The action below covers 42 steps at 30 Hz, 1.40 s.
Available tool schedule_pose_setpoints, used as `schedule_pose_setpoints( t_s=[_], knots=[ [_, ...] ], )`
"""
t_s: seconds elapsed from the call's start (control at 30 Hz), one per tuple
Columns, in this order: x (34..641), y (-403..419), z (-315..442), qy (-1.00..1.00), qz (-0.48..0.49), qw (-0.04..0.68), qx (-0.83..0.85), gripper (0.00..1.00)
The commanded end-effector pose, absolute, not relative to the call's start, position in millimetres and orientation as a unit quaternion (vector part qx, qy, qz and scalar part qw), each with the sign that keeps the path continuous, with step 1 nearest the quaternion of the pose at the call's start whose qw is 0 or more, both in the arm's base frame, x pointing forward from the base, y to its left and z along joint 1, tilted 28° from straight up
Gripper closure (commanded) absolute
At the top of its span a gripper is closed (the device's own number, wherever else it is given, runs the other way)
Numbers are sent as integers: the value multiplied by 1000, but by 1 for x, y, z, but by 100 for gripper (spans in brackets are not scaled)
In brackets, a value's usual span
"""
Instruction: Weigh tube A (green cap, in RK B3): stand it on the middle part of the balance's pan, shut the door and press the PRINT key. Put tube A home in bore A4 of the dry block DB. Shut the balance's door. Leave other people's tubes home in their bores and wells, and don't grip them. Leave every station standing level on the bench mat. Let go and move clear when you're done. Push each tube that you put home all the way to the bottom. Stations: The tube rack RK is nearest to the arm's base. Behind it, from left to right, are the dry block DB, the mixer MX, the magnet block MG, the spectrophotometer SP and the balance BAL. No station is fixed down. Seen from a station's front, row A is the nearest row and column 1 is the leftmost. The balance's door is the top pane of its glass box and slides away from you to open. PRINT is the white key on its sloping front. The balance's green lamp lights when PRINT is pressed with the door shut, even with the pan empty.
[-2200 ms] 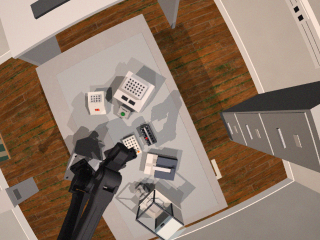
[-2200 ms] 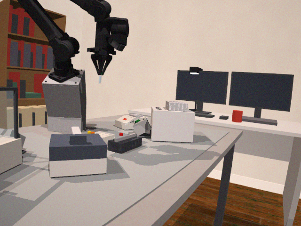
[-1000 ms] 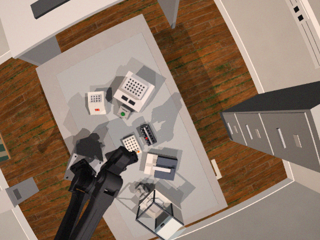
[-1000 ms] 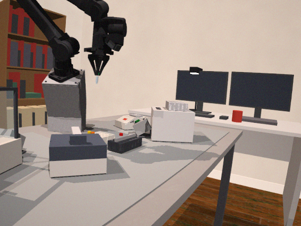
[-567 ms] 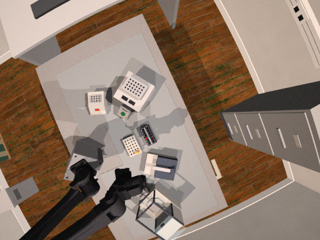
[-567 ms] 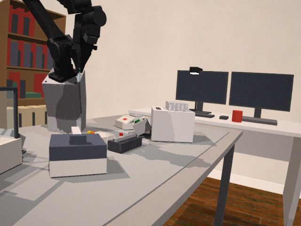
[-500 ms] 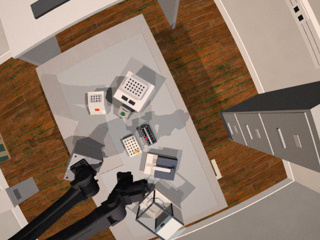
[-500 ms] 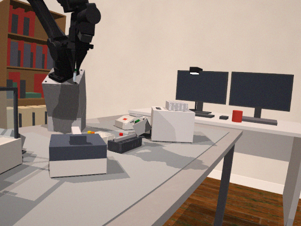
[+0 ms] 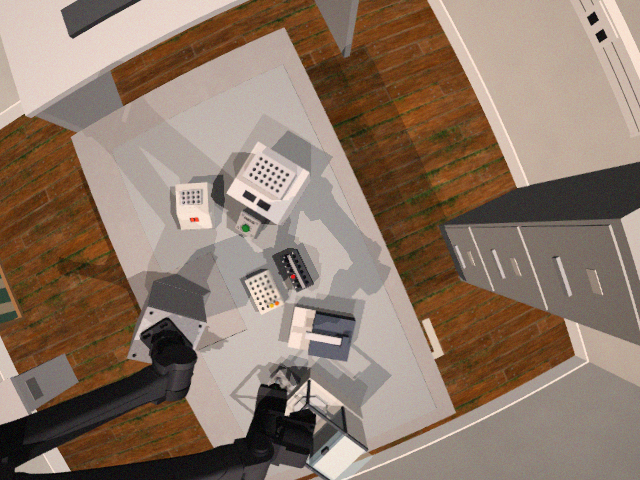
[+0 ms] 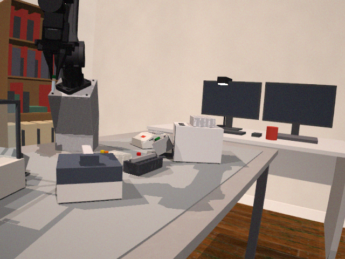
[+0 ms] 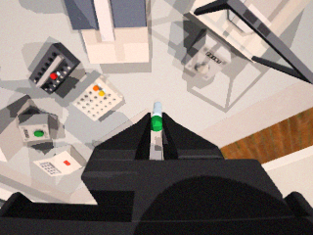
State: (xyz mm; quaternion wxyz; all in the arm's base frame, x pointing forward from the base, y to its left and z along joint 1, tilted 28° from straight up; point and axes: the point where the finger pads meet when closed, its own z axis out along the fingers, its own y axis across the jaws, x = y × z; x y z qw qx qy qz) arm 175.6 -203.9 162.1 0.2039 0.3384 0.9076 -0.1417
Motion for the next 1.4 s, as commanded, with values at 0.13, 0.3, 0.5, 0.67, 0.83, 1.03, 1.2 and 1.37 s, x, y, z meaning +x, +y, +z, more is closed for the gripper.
schedule_pose_setpoints(
  t_s=[0.13, 0.3, 0.5, 0.67, 0.83, 1.03, 1.2, 1.37],
  knots=[
    [174, -277, 207, 884, -146, 228, 381, 91],
    [167, -296, 212, 863, -127, 226, 433, 91],
    [157, -343, 230, 841, -117, 232, 475, 91],
    [148, -381, 244, 810, -103, 238, 527, 91],
    [143, -405, 253, 793, -96, 241, 551, 91],
    [138, -427, 262, 785, -93, 241, 562, 91],
    [145, -408, 258, 792, -93, 244, 552, 91],
    [145, -404, 251, 793, -89, 239, 553, 91]
  ],
)
